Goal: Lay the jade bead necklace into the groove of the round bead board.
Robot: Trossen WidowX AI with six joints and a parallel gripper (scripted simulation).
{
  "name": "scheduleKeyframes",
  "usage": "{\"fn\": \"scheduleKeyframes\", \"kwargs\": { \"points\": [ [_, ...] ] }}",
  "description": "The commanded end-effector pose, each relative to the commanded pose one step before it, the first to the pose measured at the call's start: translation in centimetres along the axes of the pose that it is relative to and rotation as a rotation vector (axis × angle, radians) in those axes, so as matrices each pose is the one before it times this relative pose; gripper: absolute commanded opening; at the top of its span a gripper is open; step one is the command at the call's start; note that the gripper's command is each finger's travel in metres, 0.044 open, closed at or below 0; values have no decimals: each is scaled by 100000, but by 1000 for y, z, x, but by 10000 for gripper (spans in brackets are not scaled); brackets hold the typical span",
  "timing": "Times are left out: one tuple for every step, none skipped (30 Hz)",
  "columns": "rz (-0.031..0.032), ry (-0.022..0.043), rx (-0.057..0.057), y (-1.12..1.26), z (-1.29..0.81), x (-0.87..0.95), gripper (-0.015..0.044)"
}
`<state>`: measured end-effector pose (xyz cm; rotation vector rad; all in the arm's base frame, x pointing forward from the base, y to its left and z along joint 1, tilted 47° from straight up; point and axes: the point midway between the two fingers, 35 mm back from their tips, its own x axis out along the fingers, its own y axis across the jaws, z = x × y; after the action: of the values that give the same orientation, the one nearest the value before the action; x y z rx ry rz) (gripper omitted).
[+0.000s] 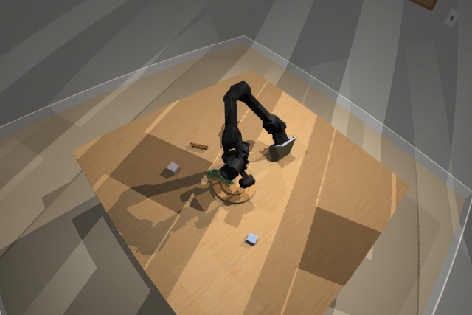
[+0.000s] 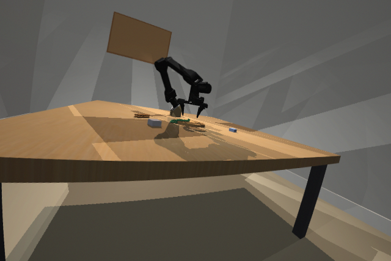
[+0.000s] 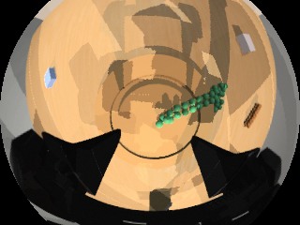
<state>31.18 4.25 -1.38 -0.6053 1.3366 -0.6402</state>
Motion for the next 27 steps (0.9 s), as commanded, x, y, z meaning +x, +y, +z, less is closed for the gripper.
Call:
{"fn": "scheduleKeyframes", "kwargs": {
  "points": [
    [561,243,671,42,17,-88,440],
    [18,-1,1293,-77,90,-19,414],
    [52,-2,3881,-232,270,-57,388],
    [77,-2,6471,-379,461,-94,361],
    [79,-1,8067,-454,597,-115,335],
    [61,-2,8090,-428,626,-112,309],
    [42,-6,8094,-399,653,-109,282],
    [25,-11,8097,-368,679,-107,256],
    [8,-19,8101,-335,703,-104,230],
    [-7,-30,8104,-300,726,-101,204],
    [-20,-42,8107,-264,747,-99,200],
    [-72,-84,8009,-222,743,-96,200],
    [-80,-101,8031,-185,761,-94,200],
    [-85,-118,8013,-145,773,-91,200],
    [-71,-108,6430,-82,630,-71,200],
    [-43,-71,3859,-32,382,-42,200],
    [-14,-25,1286,-7,128,-14,200],
    [0,0,0,0,0,0,200],
    [0,0,0,0,0,0,200],
    [0,0,0,0,0,0,200],
    [0,0,0,0,0,0,200],
    [0,0,0,0,0,0,200],
    [0,0,0,0,0,0,200],
    [0,0,0,0,0,0,200],
    [0,0,0,0,0,0,200],
    [0,0,0,0,0,0,200],
    [0,0,0,0,0,0,200]
  ]
}}
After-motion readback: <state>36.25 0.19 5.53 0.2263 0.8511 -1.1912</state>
